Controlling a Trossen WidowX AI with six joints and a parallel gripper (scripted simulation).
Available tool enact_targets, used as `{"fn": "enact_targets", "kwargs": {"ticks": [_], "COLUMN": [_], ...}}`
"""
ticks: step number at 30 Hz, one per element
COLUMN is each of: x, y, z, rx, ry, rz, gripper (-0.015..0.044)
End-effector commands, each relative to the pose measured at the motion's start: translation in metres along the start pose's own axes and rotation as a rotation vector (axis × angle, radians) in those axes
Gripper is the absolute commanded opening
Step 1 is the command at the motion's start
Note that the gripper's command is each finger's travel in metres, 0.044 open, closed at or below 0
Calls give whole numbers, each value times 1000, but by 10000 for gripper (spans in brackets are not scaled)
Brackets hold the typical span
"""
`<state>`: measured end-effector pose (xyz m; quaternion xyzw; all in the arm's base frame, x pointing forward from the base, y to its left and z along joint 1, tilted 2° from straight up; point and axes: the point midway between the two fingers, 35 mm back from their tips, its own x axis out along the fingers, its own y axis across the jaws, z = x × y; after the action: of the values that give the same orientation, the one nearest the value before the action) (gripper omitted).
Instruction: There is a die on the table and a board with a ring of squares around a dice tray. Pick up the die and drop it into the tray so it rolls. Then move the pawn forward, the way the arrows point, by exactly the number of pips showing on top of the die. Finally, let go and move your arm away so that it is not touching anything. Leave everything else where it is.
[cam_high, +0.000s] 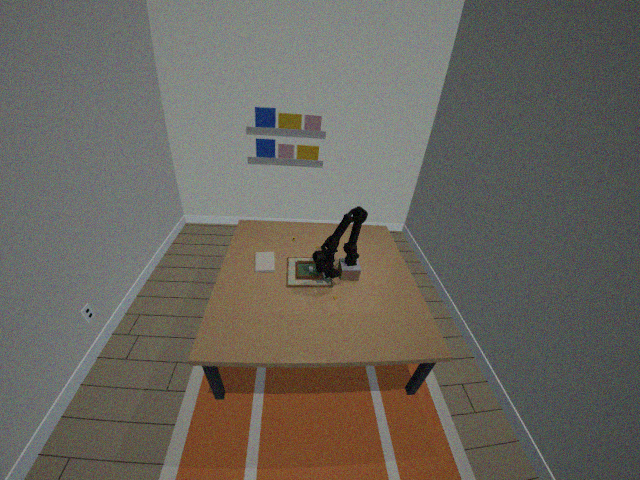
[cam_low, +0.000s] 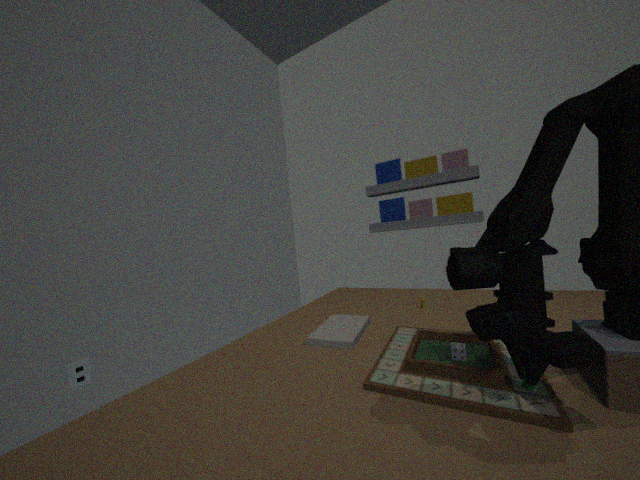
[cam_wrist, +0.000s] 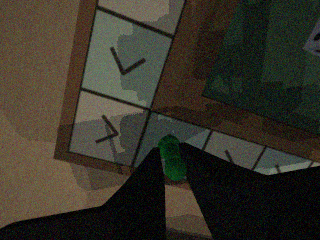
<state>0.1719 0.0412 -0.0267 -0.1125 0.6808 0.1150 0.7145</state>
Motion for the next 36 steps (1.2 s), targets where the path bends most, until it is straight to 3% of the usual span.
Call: {"fn": "enact_targets", "kwargs": {"ticks": [1, 9, 30, 36], "x": [1, -2, -123, -126], "y": [-1, -1, -4, -6], "z": [0, 1, 3, 3], "rx": [4, 4, 4, 4], "ry": [2, 2, 1, 1], "rz": [-5, -5, -5, -6], "gripper": [16, 0, 0, 0]}}
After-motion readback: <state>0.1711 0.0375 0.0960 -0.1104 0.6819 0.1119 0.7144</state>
